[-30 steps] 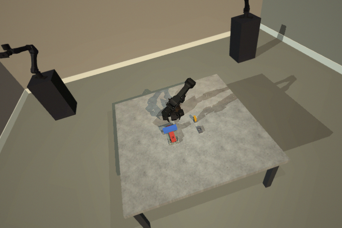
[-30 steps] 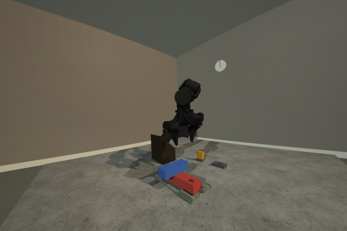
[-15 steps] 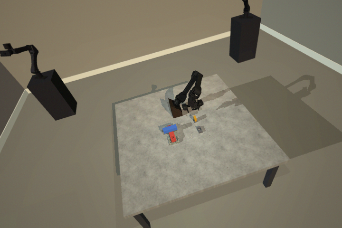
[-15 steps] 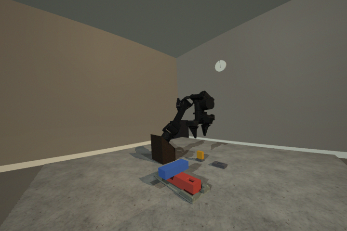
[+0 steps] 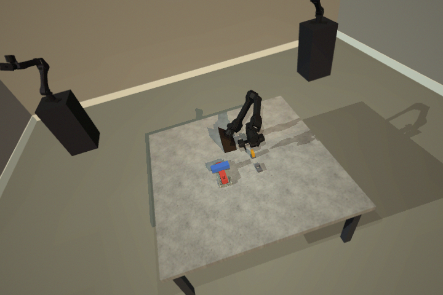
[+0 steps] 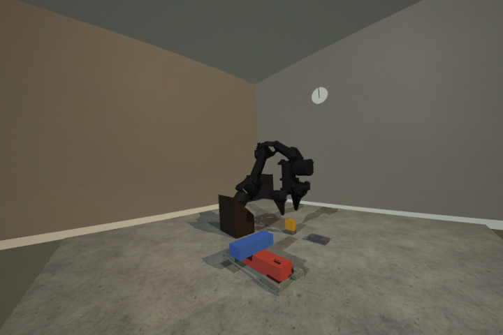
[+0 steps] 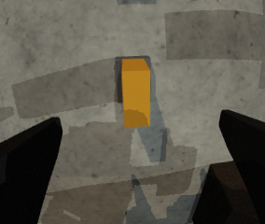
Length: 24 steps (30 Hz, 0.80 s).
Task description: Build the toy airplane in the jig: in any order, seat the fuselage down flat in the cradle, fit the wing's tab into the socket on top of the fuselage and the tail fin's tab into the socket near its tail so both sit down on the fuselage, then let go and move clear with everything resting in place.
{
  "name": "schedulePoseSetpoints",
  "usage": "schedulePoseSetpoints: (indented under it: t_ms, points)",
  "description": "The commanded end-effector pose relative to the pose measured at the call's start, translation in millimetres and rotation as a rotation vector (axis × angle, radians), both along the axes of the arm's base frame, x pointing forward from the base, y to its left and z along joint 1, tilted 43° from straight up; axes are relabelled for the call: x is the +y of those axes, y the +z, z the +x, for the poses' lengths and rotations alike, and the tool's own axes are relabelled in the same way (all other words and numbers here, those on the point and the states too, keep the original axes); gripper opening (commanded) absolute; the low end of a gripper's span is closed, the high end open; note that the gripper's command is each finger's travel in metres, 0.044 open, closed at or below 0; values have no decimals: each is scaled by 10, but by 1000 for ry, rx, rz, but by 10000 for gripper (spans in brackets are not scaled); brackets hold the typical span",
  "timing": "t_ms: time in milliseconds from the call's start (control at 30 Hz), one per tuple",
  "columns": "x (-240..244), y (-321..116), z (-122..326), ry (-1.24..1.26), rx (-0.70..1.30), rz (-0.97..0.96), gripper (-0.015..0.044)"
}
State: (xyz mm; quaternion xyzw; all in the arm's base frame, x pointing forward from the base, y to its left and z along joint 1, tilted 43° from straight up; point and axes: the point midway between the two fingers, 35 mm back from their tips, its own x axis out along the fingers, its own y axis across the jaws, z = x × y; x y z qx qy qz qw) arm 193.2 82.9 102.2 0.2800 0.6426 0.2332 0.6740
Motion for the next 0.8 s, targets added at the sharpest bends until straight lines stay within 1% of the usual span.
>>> schedulePoseSetpoints:
  t_ms: [0,767]
  points:
    - [84,-71,6,-5,-3,5,440]
    - [311,-327,45,-5,-3,3,440]
